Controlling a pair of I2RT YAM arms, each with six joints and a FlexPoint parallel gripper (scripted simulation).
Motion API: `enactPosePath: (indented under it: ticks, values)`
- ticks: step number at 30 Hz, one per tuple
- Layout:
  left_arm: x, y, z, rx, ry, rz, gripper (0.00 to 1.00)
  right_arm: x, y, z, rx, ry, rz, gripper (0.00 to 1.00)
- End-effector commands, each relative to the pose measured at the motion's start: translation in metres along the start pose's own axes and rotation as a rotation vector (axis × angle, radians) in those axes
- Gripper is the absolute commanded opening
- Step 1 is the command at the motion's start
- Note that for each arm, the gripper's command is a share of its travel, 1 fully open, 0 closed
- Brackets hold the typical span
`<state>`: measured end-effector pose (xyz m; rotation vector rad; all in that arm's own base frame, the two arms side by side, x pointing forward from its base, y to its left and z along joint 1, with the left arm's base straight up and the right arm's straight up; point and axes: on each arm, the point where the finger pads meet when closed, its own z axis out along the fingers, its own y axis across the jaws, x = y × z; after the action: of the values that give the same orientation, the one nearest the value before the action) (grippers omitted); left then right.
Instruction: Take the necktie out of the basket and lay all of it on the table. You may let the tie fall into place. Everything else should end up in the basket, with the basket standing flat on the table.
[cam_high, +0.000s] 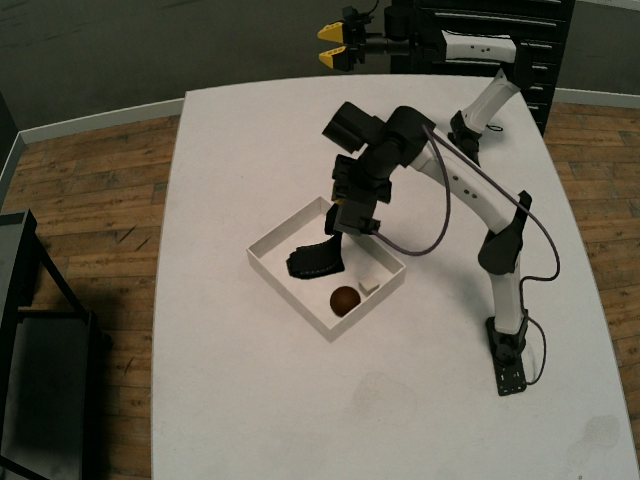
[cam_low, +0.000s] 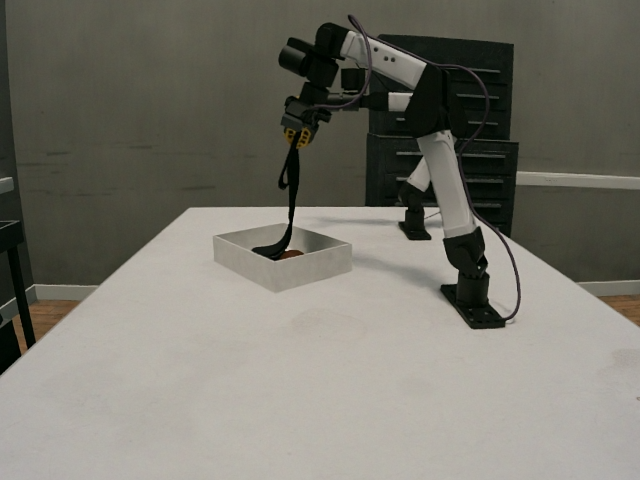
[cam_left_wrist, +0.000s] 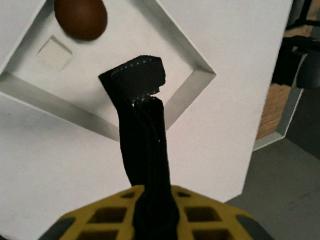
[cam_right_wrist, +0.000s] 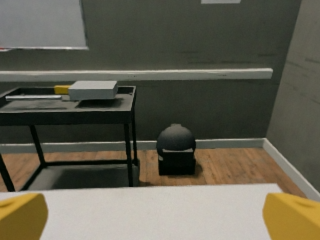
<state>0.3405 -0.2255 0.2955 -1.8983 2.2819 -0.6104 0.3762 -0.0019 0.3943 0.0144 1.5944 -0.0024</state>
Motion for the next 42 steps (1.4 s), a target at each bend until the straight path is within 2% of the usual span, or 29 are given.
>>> enactPosePath:
  ticks: [1,14,16,42]
  values:
    - [-0.009,0.005,-0.022,-0.305,-0.123,0.022,0.07,-0.001,0.000,0.000,0.000,-0.003,0.000,1.00]
    - [-0.070,0.032,-0.045,-0.332,-0.142,0.021,0.07,-0.001,0.000,0.000,0.000,-0.003,0.000,1.00]
    - [-0.070,0.032,-0.045,-0.332,-0.142,0.021,0.07,-0.001,0.000,0.000,0.000,-0.003,0.000,1.00]
    - [-0.209,0.095,-0.096,-0.303,-0.172,0.017,0.07,-0.001,0.000,0.000,0.000,-0.003,0.000,1.00]
